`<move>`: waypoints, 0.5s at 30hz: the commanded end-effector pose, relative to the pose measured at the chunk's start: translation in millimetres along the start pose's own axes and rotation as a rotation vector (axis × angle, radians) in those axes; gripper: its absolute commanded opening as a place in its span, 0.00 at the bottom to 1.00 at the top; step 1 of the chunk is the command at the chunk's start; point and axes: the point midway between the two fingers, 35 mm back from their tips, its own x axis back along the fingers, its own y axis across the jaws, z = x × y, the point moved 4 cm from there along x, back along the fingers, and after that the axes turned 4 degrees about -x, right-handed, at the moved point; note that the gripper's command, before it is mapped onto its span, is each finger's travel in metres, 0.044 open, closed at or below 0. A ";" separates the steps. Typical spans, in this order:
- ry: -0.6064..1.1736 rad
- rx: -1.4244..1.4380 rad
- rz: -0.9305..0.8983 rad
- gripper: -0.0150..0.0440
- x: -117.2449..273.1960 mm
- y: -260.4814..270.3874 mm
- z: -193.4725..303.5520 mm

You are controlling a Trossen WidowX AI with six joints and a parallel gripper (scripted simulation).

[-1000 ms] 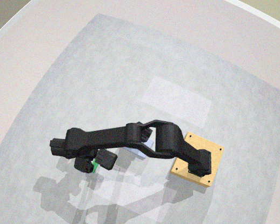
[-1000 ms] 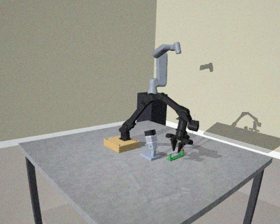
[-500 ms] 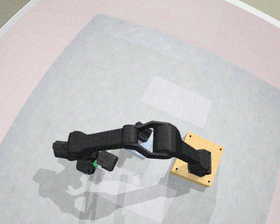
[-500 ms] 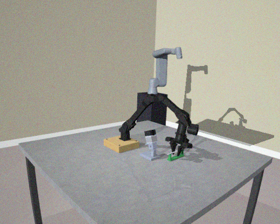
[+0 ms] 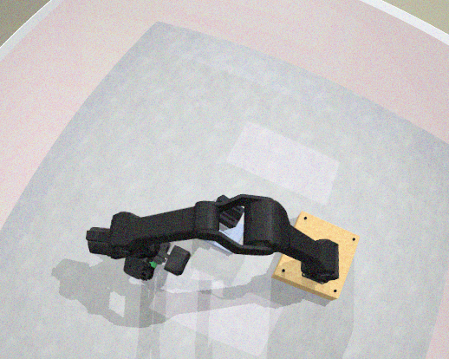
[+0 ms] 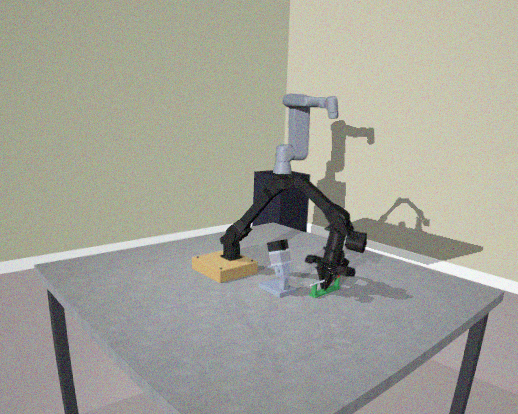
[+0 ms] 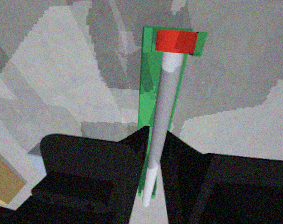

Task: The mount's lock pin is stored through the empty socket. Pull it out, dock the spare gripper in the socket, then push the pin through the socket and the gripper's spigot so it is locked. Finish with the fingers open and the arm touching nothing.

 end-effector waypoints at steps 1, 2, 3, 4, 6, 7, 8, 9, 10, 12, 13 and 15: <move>0.005 0.003 0.002 0.25 -0.7 -0.3 0.4; 0.005 0.003 0.002 0.25 -0.7 -0.3 0.4; 0.005 0.003 0.002 0.25 -0.7 -0.3 0.4; 0.005 0.003 0.002 0.25 -0.7 -0.1 0.4; 0.005 0.003 0.002 0.25 -0.7 0.0 0.4; 0.005 0.003 0.002 0.25 -0.7 0.0 0.4; 0.005 0.003 0.002 0.25 -0.7 0.0 0.4; 0.005 0.003 0.002 0.25 -0.1 -0.1 0.5; 0.005 0.003 0.002 0.25 0.9 -0.2 0.7; 0.005 0.003 0.002 0.25 4.4 -0.6 1.5; 0.005 0.003 0.002 0.25 7.0 -0.8 2.1; 0.005 0.003 0.002 0.25 12.9 -1.3 3.4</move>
